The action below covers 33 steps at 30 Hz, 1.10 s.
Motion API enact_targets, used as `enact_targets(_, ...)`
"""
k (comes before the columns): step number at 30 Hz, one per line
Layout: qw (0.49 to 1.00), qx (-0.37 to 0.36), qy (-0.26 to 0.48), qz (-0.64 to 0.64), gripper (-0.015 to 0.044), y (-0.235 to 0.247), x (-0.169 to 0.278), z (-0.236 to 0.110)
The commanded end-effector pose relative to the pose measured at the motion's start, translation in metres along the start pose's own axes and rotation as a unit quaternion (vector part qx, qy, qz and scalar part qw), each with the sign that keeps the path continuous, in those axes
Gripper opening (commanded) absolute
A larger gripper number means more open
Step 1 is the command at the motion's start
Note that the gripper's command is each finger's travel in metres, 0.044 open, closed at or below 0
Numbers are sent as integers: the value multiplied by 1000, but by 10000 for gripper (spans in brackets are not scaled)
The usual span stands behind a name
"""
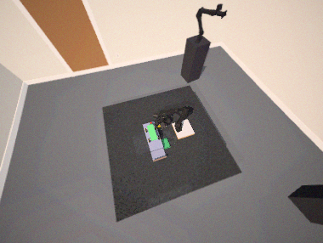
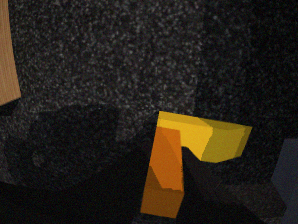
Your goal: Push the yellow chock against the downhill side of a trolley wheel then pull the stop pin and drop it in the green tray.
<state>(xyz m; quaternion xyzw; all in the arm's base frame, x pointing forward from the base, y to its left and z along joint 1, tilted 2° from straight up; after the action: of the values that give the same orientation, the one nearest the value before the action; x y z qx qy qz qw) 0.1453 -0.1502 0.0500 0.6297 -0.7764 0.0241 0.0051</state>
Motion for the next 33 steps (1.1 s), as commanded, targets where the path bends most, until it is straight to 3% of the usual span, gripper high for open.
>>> enact_targets(1, 1000, 2, 3, -1, 0, -1, 1, -14)
enact_targets(33, 1000, 0, 2, -1, 0, 2, -3, -116)
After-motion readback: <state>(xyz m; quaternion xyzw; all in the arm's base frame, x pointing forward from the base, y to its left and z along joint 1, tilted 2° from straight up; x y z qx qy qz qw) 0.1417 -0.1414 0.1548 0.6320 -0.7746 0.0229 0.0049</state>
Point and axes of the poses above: the point midway between the two fingers, 35 mm back from their tips, its own z axis out along the fingers, its own y axis across the jaws, x = y × z, the point moved 1 cm from there along -z, back along the fingers, and after that the axes turned 7 degrees about -z, right-handed, at the moved point
